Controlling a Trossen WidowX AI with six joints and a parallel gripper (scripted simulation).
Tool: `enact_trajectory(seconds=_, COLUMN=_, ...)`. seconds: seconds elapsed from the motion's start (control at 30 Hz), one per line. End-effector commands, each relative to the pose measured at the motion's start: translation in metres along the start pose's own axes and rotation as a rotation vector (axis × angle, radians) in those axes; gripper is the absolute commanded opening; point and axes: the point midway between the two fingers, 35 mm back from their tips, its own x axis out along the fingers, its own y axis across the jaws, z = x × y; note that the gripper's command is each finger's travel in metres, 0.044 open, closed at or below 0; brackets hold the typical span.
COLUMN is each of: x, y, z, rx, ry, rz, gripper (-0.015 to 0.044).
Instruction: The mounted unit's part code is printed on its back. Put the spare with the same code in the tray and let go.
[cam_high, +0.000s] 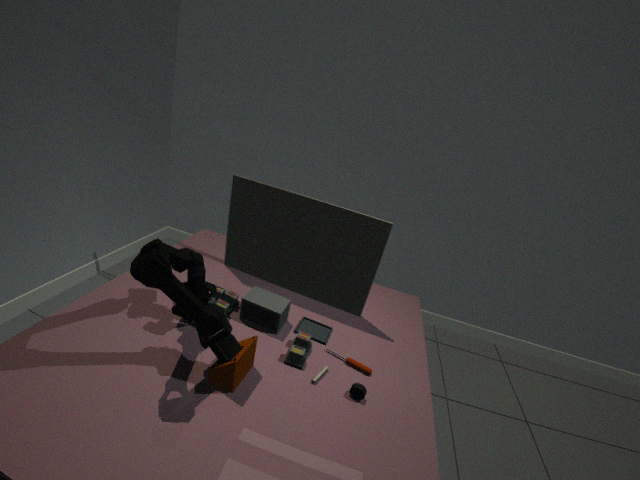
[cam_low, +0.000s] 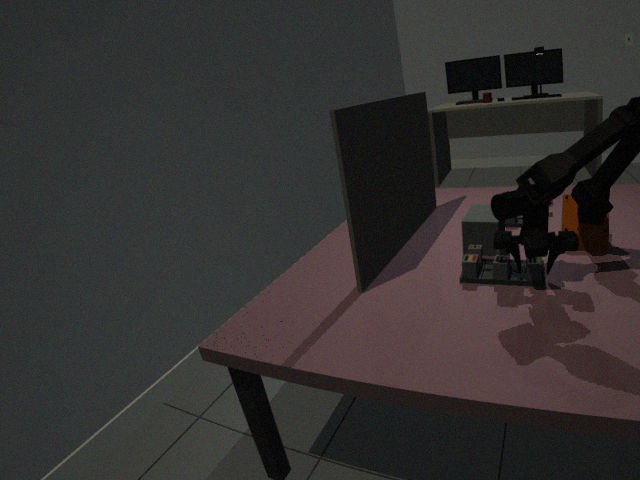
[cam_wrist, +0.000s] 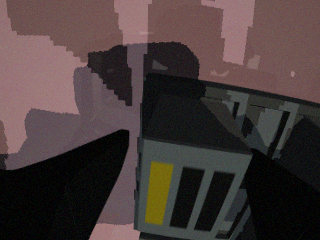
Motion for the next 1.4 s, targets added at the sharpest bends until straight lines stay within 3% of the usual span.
enact_trajectory(seconds=0.0, x=0.001, y=0.0, z=-0.002, rx=0.007, ry=0.004, rz=0.0, gripper=0.03)
enact_trajectory(seconds=0.1, x=0.001, y=0.0, z=-0.002, rx=0.007, ry=0.004, rz=0.0, gripper=0.03)
enact_trajectory(seconds=0.3, x=0.001, y=0.0, z=-0.001, rx=0.001, ry=0.001, rz=0.001, gripper=0.0142)
enact_trajectory(seconds=0.5, x=0.001, y=0.0, z=-0.001, rx=0.001, ry=0.001, rz=0.001, gripper=0.0103)
enact_trajectory(seconds=0.63, x=0.001, y=0.0, z=-0.001, rx=0.001, ry=0.001, rz=0.001, gripper=0.0)
enact_trajectory(seconds=0.93, x=-0.002, y=0.0, z=-0.001, rx=0.001, ry=0.003, rz=0.001, gripper=0.0)
enact_trajectory(seconds=1.37, x=-0.052, y=-0.003, z=-0.004, rx=0.002, ry=0.019, rz=0.004, gripper=0.0)
